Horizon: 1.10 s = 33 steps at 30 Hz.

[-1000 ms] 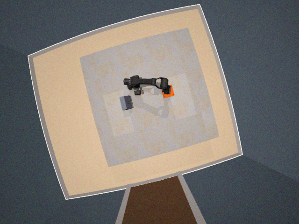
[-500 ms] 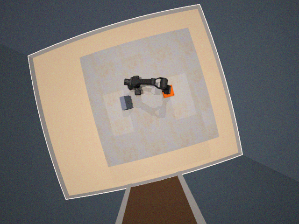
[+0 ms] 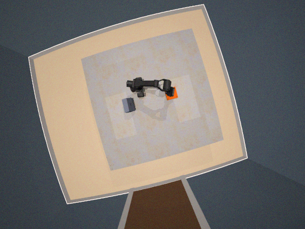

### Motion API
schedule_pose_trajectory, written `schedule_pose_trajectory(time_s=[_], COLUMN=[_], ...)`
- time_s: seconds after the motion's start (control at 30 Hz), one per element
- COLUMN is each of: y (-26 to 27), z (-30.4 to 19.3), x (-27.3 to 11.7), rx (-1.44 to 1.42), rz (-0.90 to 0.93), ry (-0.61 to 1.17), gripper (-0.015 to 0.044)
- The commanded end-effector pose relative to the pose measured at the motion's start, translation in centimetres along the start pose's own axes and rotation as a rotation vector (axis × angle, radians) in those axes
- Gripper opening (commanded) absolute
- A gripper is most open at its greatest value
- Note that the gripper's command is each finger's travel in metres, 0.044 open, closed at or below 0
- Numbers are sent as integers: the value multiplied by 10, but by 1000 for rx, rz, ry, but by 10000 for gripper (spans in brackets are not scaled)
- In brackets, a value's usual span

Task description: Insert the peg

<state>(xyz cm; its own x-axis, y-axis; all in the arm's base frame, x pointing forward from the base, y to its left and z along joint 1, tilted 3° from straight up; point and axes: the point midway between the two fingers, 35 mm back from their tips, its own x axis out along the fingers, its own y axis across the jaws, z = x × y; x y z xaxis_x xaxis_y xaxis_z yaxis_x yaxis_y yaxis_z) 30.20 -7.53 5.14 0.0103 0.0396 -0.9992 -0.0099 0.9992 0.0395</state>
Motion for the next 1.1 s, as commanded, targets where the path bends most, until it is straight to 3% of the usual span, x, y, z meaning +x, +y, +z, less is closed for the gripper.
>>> schedule_pose_trajectory(time_s=[0.0,0.77,1.07], y=[0,-2,2], z=[0,2,3], x=[-1,-78,-79], rx=[0,2,9], rz=[0,5,-7], ry=[0,0,-24], gripper=[0,0,0])
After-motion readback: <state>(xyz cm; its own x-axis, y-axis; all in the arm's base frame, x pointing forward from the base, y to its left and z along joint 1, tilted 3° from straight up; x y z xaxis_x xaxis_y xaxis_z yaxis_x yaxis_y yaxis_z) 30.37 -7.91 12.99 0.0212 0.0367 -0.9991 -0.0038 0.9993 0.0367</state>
